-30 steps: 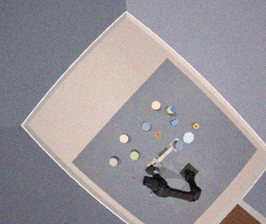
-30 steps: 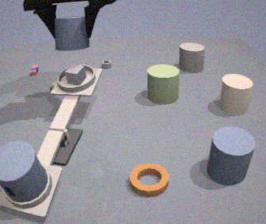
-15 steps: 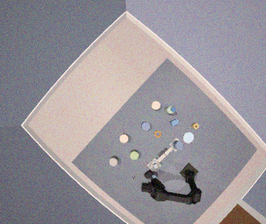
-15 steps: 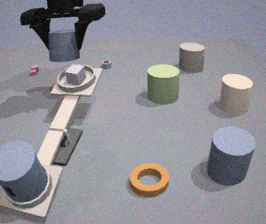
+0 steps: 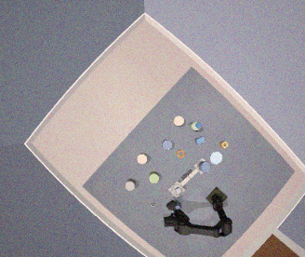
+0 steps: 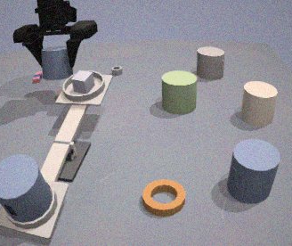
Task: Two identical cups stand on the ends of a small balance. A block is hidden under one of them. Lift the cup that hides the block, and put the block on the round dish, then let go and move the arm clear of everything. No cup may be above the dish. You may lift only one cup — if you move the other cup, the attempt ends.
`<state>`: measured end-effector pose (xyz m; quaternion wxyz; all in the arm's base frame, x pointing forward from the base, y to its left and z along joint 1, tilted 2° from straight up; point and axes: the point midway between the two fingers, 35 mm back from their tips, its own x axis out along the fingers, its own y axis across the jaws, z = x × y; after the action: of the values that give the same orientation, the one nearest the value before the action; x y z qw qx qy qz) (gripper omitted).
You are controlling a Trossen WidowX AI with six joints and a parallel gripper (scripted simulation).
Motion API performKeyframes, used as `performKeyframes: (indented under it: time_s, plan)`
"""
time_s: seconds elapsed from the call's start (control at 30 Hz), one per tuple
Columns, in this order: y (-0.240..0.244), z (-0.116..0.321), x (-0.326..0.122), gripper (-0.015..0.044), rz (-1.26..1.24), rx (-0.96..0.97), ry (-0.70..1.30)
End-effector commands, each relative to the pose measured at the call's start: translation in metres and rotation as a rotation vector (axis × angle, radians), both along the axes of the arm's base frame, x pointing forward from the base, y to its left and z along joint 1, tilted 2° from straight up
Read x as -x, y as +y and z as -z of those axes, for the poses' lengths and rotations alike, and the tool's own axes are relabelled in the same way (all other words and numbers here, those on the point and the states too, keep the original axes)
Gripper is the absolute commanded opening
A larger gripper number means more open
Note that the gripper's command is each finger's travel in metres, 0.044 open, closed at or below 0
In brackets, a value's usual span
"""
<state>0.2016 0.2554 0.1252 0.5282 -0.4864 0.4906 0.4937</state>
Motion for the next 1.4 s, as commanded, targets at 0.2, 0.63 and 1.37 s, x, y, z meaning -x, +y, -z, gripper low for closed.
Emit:
performKeyframes:
  time_s: [0.2,0.63,1.37]
  plan:
    - [0.005,0.017,0.007,0.0,0.003,-0.011,-0.012]
    - [0.006,0.044,0.006,0.0,0.003,-0.011,-0.012]
    - [0.006,0.056,0.006,0.0289,0.0,-0.01,-0.007]
